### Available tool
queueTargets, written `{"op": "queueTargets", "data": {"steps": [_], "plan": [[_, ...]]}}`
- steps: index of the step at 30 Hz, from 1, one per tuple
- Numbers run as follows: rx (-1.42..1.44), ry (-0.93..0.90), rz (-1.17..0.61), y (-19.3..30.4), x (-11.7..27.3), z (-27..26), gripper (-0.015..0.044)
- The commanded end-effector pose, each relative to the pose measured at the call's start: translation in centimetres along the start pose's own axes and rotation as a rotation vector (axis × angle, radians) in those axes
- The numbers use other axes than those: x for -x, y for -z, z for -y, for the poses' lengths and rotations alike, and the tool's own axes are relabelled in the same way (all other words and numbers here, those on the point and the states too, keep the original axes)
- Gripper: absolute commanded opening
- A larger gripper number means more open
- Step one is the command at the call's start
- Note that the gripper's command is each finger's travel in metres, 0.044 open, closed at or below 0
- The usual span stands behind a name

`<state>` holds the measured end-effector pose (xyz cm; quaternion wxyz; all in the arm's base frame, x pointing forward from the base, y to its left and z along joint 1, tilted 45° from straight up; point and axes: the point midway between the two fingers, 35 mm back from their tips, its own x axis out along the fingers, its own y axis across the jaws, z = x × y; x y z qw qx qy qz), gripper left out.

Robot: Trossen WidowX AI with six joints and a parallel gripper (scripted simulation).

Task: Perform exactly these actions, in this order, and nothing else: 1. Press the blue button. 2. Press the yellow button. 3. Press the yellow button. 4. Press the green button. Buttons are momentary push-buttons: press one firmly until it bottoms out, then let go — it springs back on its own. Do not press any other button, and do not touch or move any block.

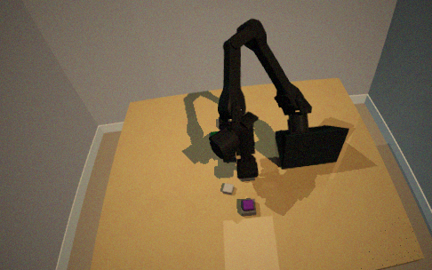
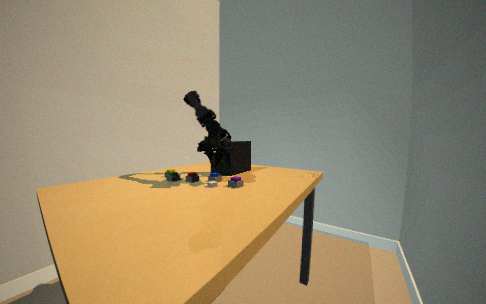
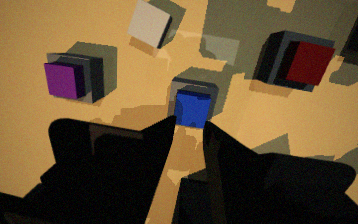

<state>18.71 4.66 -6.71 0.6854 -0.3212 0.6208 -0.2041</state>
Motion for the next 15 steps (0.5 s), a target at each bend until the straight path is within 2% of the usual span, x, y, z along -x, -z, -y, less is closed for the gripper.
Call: {"op": "queueTargets", "data": {"steps": [1, 15], "plan": [[0.006, 0.006, -0.003, 0.16, -0.37, 0.14, 0.002], [0.006, 0.006, -0.002, 0.13, -0.94, 0.12, 0.002]]}}
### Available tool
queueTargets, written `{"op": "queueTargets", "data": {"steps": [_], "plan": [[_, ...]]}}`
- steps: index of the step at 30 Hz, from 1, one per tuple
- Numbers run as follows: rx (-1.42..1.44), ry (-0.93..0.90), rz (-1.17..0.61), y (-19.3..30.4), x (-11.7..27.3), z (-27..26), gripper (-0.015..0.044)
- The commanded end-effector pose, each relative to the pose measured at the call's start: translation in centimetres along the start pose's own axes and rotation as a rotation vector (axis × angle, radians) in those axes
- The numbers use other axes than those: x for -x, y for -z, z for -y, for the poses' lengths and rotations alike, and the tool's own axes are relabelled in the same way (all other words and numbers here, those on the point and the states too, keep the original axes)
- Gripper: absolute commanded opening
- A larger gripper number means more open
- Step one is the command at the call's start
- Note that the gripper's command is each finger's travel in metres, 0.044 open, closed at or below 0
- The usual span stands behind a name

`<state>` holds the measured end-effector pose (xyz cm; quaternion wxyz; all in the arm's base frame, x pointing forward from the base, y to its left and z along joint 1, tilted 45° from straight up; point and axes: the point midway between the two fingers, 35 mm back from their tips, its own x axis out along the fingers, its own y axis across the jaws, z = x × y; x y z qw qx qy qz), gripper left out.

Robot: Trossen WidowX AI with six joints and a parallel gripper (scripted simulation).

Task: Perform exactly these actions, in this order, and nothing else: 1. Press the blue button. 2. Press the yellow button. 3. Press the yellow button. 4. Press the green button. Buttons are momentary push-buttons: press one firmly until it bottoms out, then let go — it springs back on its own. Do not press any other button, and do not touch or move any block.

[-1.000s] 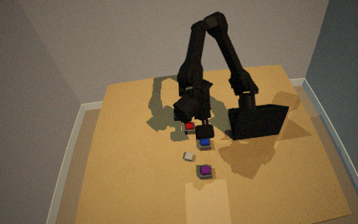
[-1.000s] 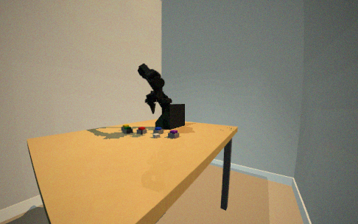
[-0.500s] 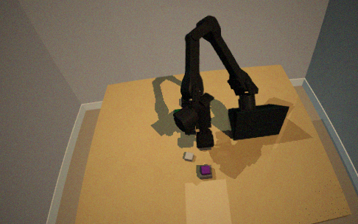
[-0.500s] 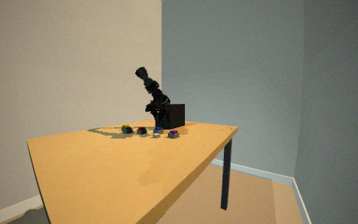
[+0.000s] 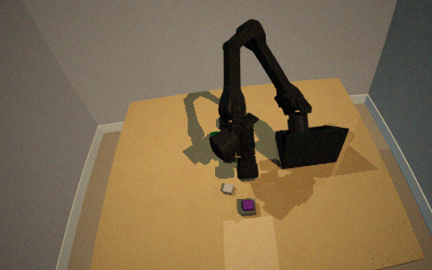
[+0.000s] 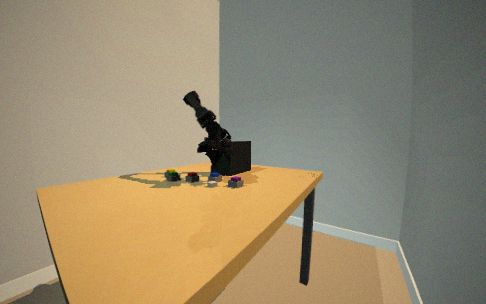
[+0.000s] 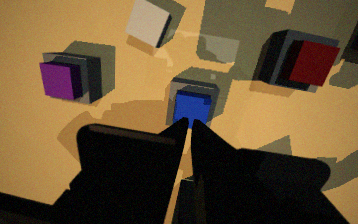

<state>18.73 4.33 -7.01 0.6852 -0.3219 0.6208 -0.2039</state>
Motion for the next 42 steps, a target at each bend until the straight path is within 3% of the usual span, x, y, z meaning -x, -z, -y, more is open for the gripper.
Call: {"op": "queueTargets", "data": {"steps": [1, 19, 39, 42], "plan": [[0.005, 0.005, -0.002, 0.1, -0.7, 0.1, 0.002], [0.005, 0.008, -0.003, 0.1, -3.3, 0.2, 0.002], [0.005, 0.008, -0.003, 0.1, -3.3, 0.2, 0.002], [0.002, 0.003, -0.001, 0.0, -1.6, 0.0, 0.002]]}}
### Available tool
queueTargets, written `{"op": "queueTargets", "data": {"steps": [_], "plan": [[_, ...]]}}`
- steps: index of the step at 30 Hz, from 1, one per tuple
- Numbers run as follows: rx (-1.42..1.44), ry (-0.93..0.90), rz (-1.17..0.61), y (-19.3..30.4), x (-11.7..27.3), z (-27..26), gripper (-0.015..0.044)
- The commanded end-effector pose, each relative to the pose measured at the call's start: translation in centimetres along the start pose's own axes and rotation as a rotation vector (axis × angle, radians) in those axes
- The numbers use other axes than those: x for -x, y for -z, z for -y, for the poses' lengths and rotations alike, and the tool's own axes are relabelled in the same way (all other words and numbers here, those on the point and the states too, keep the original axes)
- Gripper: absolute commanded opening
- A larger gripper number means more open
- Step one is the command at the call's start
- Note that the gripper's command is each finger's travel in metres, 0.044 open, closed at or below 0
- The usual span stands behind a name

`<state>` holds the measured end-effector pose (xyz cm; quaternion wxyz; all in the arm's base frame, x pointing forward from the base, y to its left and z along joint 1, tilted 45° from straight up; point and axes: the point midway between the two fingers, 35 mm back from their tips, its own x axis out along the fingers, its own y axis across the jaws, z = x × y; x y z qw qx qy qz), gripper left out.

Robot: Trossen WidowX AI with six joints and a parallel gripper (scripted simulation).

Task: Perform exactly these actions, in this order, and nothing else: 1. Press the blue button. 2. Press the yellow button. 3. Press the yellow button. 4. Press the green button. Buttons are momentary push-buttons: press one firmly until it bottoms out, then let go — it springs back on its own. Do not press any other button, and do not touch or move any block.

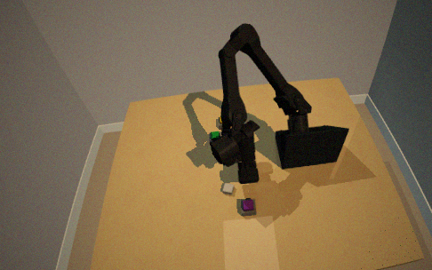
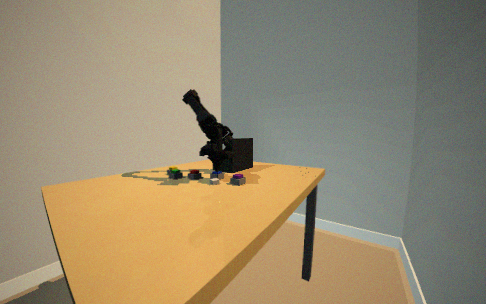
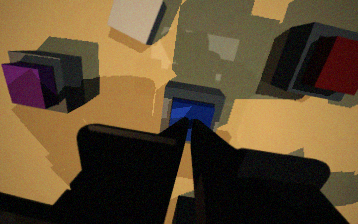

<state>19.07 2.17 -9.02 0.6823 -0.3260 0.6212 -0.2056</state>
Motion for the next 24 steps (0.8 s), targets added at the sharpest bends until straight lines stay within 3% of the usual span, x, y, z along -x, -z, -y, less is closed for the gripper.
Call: {"op": "queueTargets", "data": {"steps": [1, 7, 12, 19, 24], "plan": [[-0.002, -0.004, 0.002, -0.1, 2.3, -0.1, 0.002], [0.0, -0.003, 0.001, 0.0, 3.3, -0.1, 0.002], [0.0, -0.006, 0.0, 0.0, 9.0, -0.1, 0.002], [0.001, -0.009, 0.0, -0.2, 9.3, 0.0, 0.002], [0.012, -0.062, 0.002, -4.5, 9.9, 4.5, 0.002]]}}
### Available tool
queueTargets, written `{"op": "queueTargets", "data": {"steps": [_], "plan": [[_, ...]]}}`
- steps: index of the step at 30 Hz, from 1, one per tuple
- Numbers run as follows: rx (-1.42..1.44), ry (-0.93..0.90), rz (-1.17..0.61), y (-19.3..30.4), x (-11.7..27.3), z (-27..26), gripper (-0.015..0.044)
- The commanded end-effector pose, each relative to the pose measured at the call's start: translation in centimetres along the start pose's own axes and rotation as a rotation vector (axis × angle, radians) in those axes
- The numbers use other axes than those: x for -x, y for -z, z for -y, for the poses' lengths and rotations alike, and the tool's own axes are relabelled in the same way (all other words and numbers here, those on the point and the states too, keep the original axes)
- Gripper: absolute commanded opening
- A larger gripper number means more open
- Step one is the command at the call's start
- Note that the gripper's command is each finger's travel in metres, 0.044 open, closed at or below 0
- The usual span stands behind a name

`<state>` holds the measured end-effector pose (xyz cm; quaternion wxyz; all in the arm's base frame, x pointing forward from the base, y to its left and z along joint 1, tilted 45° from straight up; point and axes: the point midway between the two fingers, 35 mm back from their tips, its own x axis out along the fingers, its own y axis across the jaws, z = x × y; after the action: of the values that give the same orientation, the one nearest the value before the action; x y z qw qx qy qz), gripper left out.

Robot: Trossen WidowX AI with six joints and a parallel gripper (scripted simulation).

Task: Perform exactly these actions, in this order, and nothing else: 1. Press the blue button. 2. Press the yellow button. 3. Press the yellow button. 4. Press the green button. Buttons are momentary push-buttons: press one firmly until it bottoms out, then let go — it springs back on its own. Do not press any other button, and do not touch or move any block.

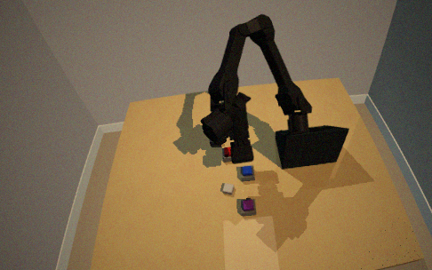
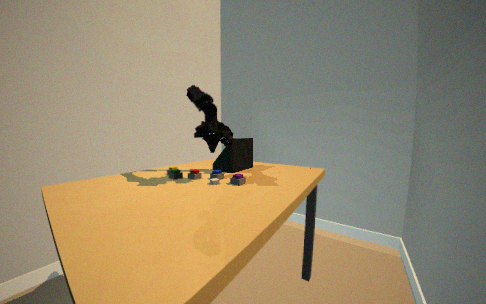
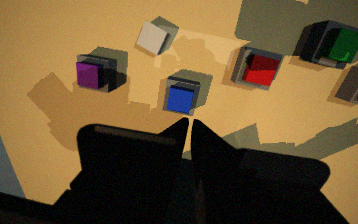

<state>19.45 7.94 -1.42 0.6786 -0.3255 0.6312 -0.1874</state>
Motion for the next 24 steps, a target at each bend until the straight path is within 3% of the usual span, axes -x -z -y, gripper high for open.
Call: {"op": "queueTargets", "data": {"steps": [1, 8, 15, 24], "plan": [[-0.016, -0.038, 0.012, -3.6, 0.7, 4.7, 0.002], [-0.021, -0.03, 0.027, -6.3, 0.8, 14.6, 0.002], [-0.031, 0.034, 0.014, -5.1, 0.8, 24.3, 0.002], [-0.032, 0.04, 0.011, -4.9, 0.6, 25.1, 0.002]]}}
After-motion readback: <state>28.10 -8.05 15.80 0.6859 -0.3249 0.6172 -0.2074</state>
